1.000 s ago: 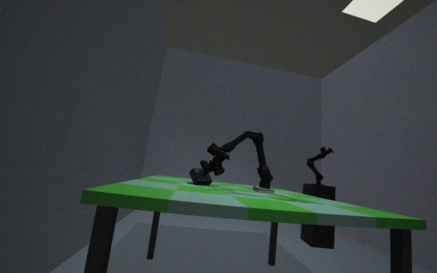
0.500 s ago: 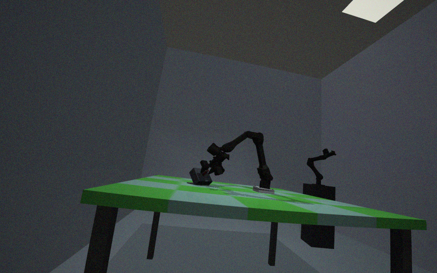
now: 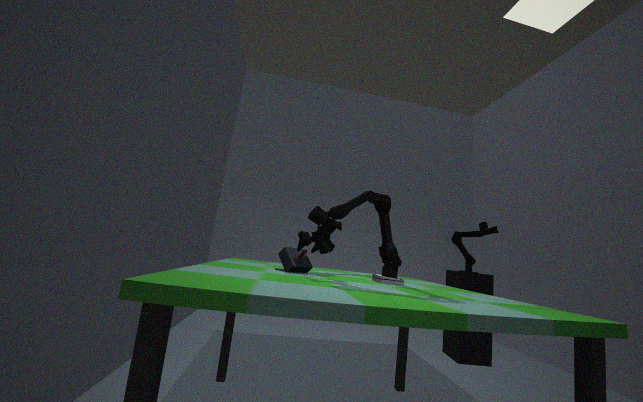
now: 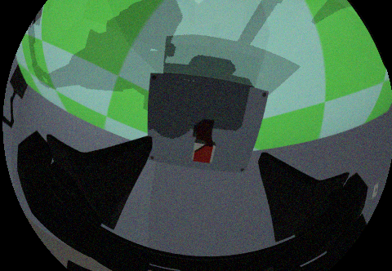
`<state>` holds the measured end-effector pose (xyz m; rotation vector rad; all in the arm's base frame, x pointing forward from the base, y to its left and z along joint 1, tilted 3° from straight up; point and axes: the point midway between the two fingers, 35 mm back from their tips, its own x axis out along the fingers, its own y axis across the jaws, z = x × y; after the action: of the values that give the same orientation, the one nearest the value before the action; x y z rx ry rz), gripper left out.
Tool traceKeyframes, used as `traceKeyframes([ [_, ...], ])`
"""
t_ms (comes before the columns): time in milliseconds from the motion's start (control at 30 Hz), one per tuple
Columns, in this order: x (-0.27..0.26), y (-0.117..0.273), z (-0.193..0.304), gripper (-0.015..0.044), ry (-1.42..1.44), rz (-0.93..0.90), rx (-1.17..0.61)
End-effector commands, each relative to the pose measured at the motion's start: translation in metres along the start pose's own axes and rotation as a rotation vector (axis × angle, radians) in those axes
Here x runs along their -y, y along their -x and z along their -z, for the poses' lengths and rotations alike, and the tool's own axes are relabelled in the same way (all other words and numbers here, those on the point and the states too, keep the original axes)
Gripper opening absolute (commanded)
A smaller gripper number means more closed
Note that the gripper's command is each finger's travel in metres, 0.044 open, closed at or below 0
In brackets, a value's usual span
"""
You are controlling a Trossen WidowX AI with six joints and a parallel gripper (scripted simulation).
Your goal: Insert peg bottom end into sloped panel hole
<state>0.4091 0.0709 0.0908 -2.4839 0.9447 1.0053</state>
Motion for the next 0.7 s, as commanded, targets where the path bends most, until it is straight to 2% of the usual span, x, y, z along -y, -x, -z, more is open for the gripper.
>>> traceKeyframes([
  [0, 0.000, 0.008, 0.000, 0.0440, 0.000, -0.003, 0.000],
  [667, 0.003, 0.052, -0.001, 0.0440, 0.004, -0.002, 0.004],
])
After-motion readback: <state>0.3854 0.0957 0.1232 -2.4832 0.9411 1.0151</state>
